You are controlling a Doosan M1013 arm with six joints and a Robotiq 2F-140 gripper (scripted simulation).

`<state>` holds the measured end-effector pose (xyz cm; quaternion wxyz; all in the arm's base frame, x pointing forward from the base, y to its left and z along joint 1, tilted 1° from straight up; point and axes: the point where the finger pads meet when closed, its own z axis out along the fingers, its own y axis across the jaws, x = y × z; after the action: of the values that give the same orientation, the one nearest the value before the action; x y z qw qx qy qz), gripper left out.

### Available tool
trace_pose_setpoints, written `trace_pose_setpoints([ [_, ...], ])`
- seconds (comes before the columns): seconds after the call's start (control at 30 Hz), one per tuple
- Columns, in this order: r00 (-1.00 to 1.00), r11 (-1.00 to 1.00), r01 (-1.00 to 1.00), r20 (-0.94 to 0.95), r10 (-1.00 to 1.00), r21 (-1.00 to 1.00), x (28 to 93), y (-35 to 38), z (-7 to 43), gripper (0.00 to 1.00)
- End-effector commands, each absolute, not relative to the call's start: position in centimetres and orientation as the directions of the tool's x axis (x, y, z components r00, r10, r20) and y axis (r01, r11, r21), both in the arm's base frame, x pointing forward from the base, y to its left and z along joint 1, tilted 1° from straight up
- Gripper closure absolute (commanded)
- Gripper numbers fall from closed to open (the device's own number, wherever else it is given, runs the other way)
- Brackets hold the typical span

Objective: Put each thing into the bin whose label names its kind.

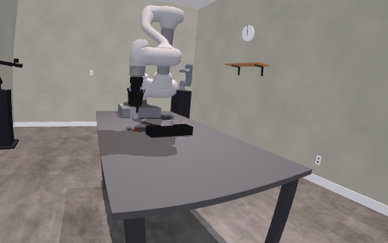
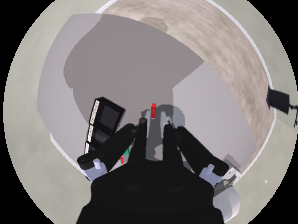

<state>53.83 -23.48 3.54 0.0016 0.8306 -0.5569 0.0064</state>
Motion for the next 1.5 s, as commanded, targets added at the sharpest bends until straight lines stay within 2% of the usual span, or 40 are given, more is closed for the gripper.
trace_pose_setpoints([
  [0.0, 0.380, -0.380, -0.925, 0.012, -0.925, -0.005, 54.0, -23.2, 3.5, 0.85],
  [1.33, 0.380, -0.380, -0.925, 0.012, -0.925, -0.005, 54.1, -22.8, 3.5, 0.85],
  [1.47, 0.380, -0.380, -0.925, 0.012, -0.925, -0.005, 54.2, -22.8, 1.9, 0.85],
])
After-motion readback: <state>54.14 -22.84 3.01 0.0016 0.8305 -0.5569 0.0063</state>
